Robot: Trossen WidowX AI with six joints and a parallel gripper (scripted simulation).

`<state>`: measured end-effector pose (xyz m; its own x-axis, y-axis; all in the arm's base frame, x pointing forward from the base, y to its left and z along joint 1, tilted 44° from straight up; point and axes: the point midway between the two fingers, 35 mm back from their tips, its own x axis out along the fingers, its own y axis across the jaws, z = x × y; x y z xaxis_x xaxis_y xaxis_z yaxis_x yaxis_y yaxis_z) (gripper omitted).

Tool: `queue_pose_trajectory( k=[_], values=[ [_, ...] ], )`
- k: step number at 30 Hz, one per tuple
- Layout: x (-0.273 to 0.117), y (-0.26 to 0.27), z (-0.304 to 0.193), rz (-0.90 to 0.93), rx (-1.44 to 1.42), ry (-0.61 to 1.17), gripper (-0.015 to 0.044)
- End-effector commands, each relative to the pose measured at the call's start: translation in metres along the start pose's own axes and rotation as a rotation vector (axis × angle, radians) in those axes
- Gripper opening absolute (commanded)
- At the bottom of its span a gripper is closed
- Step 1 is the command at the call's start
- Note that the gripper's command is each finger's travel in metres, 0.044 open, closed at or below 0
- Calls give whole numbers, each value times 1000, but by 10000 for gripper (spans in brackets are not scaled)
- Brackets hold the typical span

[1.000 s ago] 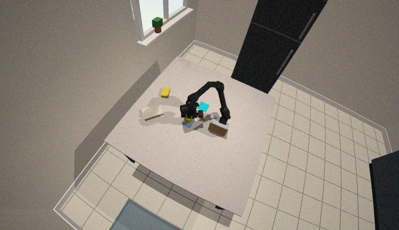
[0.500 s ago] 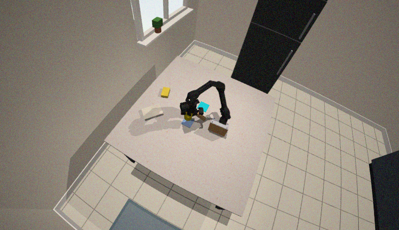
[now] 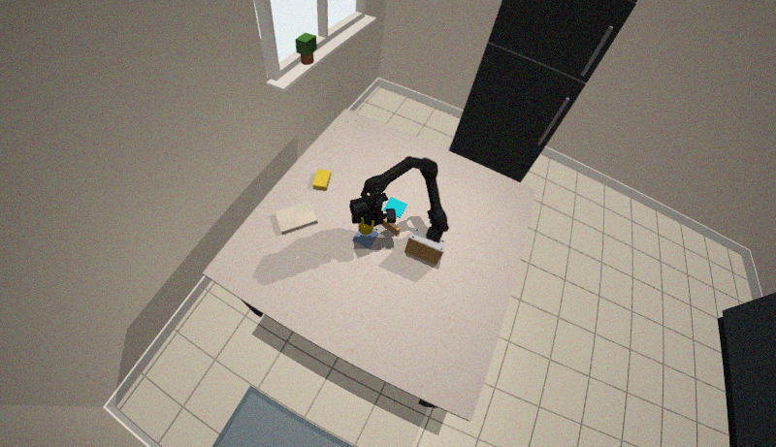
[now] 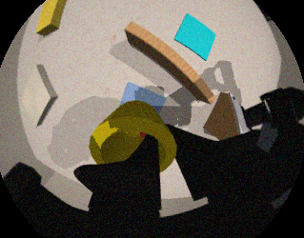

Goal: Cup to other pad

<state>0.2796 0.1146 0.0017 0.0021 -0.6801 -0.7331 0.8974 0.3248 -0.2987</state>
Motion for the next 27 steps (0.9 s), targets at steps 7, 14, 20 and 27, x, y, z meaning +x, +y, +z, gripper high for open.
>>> queue_pose_trajectory(
  k=[7, 14, 20, 27],
  values=[
    [0, -6, 6, -1, 1, 1, 0],
    [-1, -15, 16, -3, 2, 2, 0],
    [-2, -23, 25, -4, 3, 2, 0],
    [-3, -33, 35, -5, 3, 2, 0]
  ],
)
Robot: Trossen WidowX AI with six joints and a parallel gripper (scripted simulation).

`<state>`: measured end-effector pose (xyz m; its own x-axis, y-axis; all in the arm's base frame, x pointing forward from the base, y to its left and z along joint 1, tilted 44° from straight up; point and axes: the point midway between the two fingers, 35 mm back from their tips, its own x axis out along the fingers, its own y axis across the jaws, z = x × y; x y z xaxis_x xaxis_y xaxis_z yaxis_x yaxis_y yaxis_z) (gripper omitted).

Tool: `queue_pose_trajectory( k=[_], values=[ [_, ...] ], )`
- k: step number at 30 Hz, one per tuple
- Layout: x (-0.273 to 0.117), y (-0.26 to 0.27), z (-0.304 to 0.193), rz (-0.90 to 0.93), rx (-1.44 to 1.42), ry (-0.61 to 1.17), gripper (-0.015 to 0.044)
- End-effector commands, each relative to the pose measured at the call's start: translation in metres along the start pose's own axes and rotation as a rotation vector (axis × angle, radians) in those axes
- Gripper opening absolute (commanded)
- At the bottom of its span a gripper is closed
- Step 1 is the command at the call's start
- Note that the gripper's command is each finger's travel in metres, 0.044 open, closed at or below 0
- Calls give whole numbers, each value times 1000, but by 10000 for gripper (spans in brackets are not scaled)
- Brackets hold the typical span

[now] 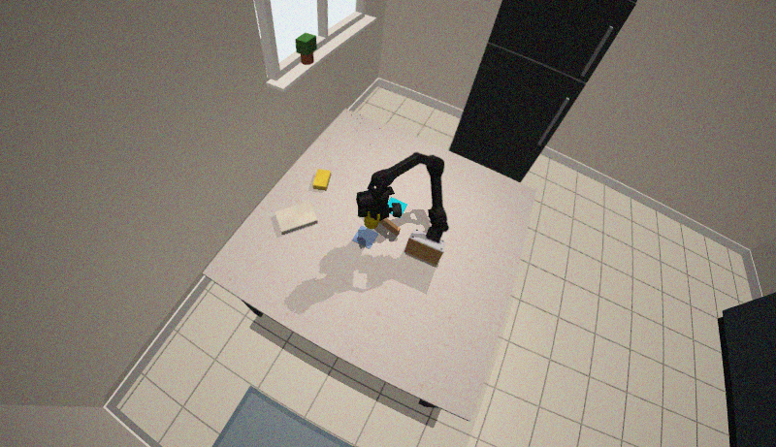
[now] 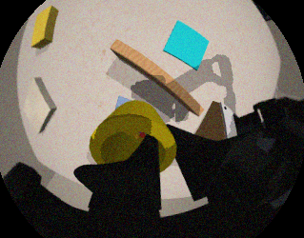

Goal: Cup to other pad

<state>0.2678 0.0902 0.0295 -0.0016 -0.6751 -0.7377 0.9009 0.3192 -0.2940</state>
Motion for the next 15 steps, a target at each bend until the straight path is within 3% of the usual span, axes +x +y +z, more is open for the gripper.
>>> queue_pose_trajectory(
  k=[1, 15],
  values=[
    [1, -7, 8, -5, -5, -5, 0],
    [-1, -26, 28, -7, -5, -6, 0]
  ],
)
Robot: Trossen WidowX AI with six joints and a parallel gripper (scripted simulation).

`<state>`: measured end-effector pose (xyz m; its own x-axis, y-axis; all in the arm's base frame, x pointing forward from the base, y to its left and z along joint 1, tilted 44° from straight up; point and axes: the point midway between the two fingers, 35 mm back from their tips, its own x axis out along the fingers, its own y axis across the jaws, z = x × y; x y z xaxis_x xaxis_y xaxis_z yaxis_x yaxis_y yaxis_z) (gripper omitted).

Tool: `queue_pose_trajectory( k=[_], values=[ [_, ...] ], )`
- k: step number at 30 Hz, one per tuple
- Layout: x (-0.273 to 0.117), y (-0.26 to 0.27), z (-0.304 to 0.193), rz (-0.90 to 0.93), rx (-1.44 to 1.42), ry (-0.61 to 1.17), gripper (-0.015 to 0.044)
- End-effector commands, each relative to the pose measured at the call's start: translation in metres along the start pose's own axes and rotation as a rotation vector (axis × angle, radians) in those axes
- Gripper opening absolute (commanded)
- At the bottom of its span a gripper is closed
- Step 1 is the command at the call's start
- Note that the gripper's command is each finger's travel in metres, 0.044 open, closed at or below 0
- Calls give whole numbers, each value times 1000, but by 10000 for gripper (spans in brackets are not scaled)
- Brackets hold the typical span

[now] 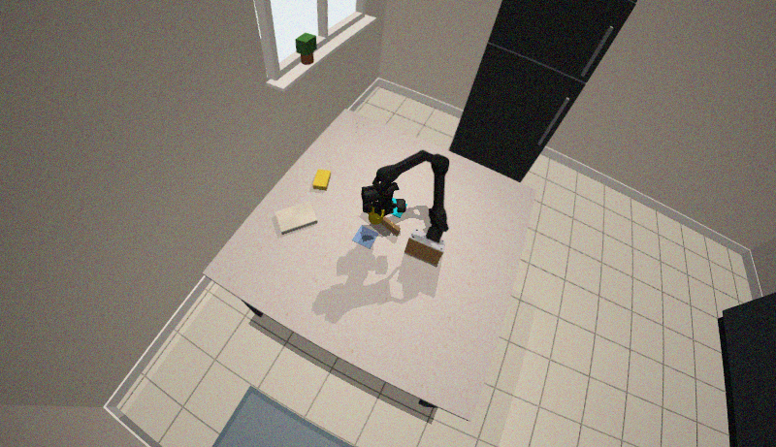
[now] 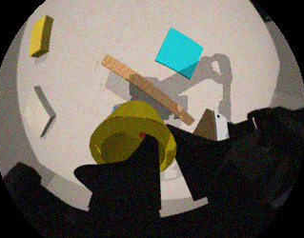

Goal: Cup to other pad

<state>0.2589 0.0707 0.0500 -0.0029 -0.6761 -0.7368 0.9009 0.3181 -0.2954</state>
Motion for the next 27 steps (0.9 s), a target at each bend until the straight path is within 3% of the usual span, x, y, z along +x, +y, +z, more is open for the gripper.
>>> queue_pose_trajectory(
  k=[1, 27],
  values=[
    [1, -8, 8, -5, -5, -6, 0],
    [-1, -43, 46, -7, -6, -7, 0]
  ],
)
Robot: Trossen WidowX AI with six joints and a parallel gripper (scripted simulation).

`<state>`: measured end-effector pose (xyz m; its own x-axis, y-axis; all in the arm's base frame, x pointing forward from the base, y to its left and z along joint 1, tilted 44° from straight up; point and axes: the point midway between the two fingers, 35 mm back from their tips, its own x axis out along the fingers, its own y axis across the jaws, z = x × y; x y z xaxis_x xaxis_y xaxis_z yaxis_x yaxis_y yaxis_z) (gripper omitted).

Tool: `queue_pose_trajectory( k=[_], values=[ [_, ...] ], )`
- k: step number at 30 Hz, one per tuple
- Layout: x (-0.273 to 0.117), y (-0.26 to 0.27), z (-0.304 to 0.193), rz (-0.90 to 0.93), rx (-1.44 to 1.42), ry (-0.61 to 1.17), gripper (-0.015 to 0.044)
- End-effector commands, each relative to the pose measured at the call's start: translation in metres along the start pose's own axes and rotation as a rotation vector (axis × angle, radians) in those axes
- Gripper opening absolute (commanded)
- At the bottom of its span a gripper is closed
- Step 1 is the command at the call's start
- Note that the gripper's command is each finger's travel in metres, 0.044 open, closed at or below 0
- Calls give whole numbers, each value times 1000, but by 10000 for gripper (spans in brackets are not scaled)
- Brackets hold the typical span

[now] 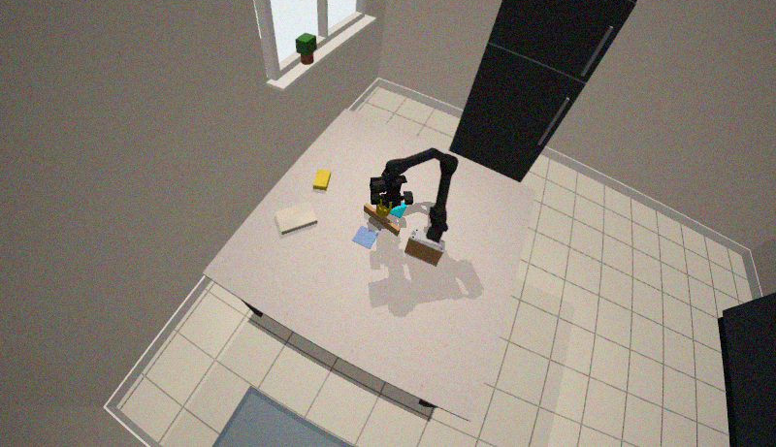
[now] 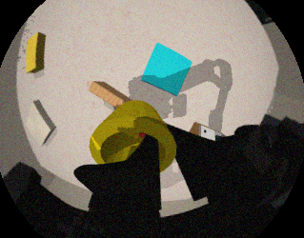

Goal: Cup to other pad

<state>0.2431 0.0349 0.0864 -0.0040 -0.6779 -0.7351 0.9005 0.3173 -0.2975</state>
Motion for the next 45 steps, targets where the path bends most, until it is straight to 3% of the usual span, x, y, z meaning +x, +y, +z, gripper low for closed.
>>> queue_pose_trajectory(
  k=[1, 45],
  values=[
    [1, -8, 8, -5, -5, -5, 0],
    [2, -75, 77, -8, -7, -8, 0]
  ],
)
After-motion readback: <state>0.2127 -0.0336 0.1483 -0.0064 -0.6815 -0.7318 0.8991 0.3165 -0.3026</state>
